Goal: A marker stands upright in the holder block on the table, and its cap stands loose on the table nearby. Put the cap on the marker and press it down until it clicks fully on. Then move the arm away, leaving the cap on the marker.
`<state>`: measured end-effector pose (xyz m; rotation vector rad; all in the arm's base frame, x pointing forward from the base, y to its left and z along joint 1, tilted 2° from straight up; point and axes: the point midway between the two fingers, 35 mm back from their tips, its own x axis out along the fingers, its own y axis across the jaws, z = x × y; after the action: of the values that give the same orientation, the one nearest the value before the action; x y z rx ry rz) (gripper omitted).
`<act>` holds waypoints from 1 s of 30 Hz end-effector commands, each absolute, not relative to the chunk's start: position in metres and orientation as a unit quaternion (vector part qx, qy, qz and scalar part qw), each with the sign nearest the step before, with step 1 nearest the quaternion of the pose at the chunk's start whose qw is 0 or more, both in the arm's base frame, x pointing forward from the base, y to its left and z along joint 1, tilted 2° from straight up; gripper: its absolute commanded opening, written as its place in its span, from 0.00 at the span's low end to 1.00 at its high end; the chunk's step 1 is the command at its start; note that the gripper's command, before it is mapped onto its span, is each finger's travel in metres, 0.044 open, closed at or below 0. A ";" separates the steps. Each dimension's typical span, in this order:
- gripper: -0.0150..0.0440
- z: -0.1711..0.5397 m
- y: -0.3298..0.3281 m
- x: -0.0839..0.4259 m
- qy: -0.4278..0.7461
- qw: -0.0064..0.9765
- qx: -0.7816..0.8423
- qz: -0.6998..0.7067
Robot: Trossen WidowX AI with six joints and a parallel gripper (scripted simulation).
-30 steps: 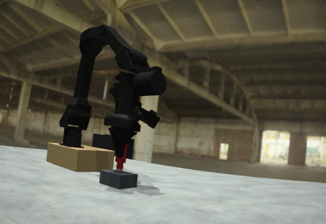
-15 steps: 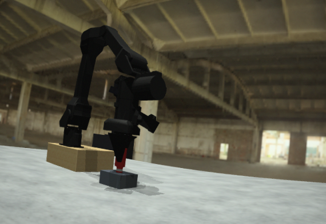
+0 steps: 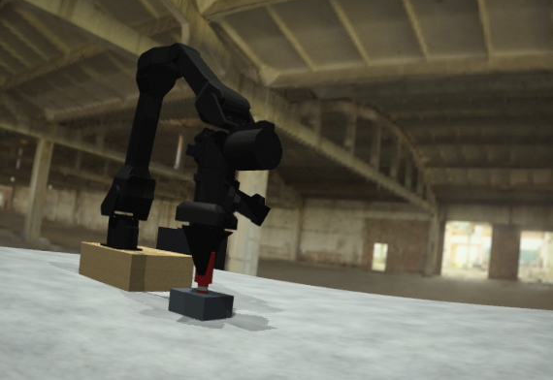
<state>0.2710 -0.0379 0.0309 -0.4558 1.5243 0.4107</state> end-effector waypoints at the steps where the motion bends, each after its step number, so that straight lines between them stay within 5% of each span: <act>1: 0.74 0.031 -0.038 0.271 0.679 0.681 -0.203 0.183; 7: 1.00 0.031 -0.038 0.271 0.679 0.681 -0.203 0.183; 18: 1.00 0.106 -0.036 0.270 0.679 0.681 -0.203 0.183; 30: 0.47 0.096 -0.036 0.270 0.703 0.711 -0.021 0.002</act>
<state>0.2710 -0.0364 0.0989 -0.0807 1.5555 0.0366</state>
